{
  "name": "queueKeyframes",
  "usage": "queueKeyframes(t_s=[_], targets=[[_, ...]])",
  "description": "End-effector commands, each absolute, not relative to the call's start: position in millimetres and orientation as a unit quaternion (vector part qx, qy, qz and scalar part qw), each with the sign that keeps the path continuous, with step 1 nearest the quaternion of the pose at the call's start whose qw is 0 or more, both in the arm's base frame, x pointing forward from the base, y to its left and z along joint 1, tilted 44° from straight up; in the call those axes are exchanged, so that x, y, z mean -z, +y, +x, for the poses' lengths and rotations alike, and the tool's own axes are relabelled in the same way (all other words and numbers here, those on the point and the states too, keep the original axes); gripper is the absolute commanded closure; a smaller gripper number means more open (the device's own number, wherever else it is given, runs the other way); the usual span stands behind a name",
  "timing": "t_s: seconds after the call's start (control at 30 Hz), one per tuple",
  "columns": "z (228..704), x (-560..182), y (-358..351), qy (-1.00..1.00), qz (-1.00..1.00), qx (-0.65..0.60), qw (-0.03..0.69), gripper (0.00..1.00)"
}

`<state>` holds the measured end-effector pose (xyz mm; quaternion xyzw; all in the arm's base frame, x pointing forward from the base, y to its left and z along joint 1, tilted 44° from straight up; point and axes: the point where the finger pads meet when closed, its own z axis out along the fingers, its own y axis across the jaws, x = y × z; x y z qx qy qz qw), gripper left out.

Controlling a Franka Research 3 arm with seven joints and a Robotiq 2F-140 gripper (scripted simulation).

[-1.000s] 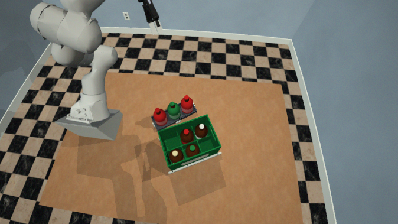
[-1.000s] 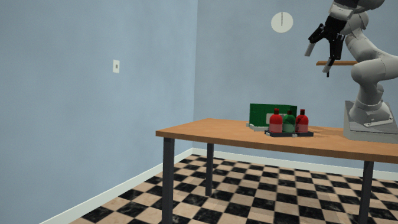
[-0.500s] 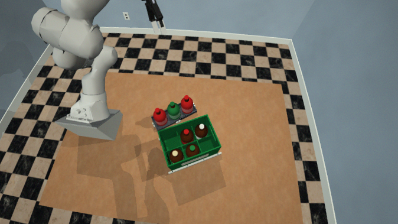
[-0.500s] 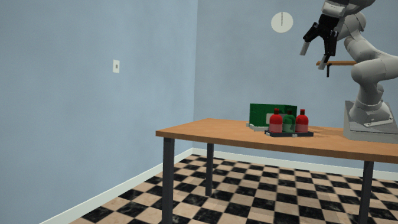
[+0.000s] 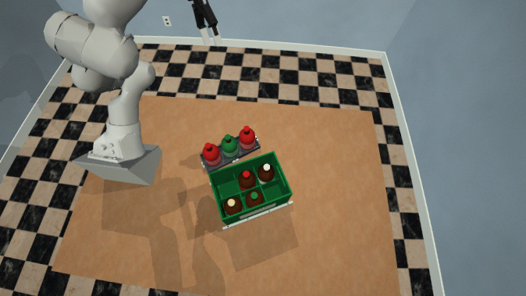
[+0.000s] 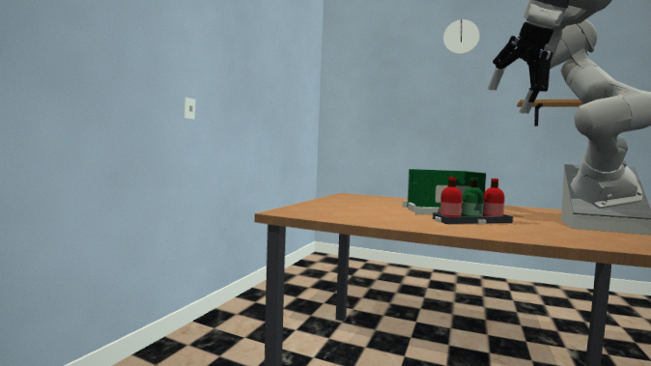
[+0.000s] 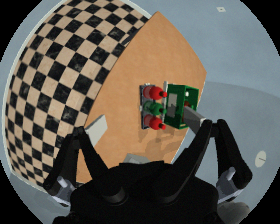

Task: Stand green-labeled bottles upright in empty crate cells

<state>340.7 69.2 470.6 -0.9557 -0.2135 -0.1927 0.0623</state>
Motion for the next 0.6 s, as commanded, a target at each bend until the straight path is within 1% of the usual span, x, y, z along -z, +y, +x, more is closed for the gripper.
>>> queueKeyframes(t_s=[0.0,0.13,0.17,0.57], targets=[[342.0,-470.9,67.9,-0.220,-0.954,0.193,0.061,0.00],[342.0,-470.9,67.9,-0.220,-0.954,0.193,0.061,0.00],[363.7,-471.3,50.2,-0.243,-0.947,0.193,0.086,0.00],[363.7,-471.3,50.2,-0.243,-0.947,0.193,0.086,0.00]])
